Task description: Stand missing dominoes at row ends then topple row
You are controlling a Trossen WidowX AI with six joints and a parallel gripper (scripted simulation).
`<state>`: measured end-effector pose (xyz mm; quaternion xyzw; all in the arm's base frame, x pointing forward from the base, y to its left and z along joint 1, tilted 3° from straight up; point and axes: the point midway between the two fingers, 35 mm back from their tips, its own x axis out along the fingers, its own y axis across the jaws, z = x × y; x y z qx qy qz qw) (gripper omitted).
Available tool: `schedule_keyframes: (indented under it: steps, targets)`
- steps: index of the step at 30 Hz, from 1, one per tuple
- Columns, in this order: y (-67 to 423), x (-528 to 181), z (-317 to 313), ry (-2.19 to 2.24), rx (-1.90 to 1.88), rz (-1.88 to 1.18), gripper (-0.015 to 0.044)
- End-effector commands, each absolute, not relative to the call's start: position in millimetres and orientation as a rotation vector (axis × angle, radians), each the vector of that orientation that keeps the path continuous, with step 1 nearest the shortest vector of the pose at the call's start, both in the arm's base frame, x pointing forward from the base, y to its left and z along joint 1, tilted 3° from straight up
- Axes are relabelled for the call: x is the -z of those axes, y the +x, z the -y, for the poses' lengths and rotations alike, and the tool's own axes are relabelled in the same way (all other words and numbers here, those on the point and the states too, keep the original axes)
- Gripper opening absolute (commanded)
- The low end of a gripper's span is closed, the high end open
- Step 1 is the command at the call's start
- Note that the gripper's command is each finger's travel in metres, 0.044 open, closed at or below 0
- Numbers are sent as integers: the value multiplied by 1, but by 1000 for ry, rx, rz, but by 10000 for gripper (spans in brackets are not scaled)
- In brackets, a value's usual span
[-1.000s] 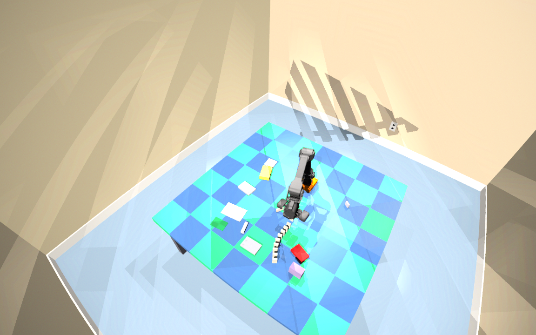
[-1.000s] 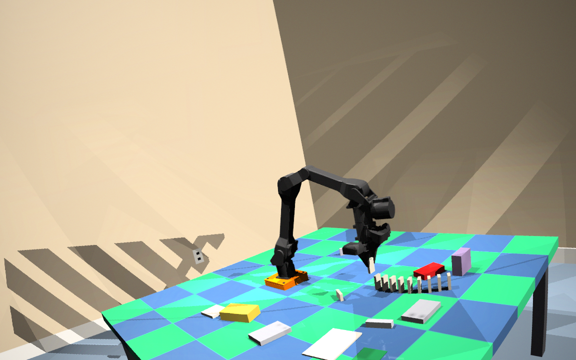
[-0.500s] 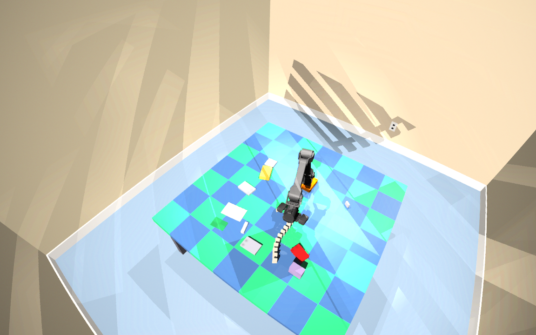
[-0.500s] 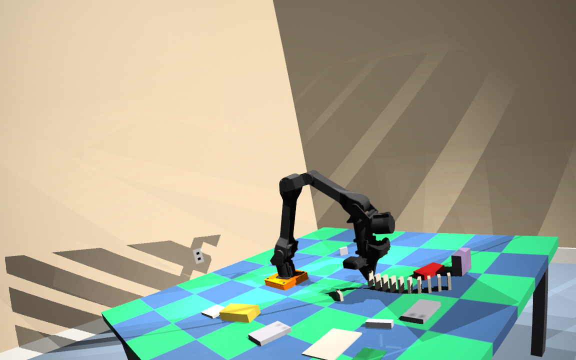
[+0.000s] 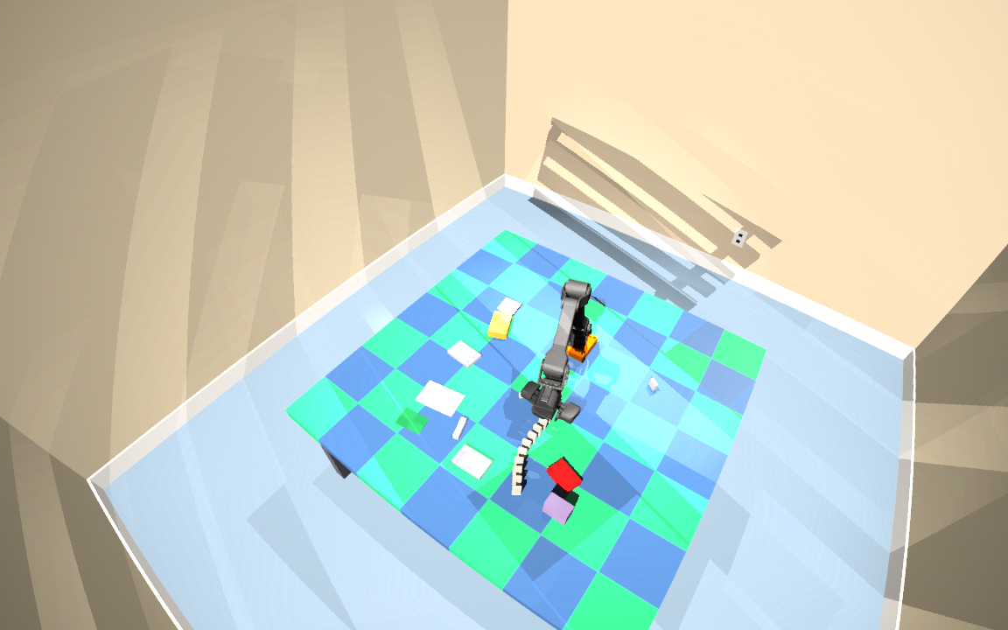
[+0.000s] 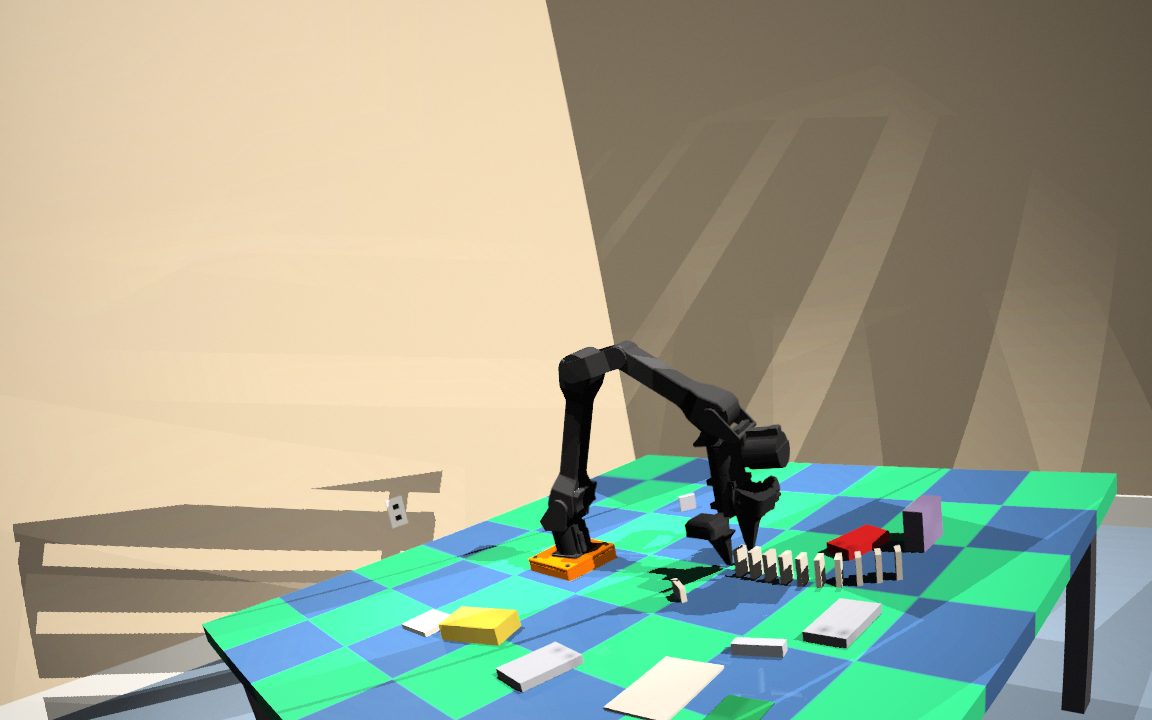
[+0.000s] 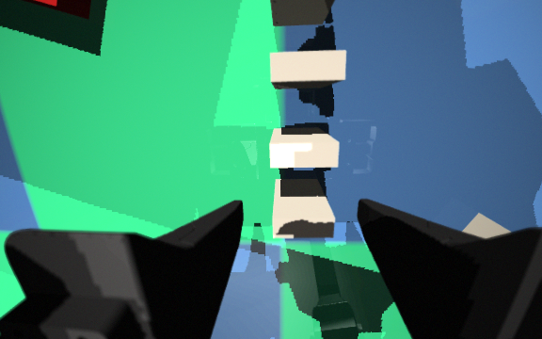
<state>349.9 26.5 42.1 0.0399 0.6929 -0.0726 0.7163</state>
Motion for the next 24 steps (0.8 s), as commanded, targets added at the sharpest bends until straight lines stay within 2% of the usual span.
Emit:
schedule_keyframes:
  steps: [1,4,8,17,21,24]
  targets:
    - [349,-40,-26,81,160,-1538,370]
    - [349,-40,-26,81,160,-1538,440]
    - [351,-50,-27,81,160,-1537,440]
    - [347,-170,-33,88,160,-1534,440]
    - [346,-172,-31,95,167,-1534,440]
    - [342,-156,-2,192,265,-1523,440]
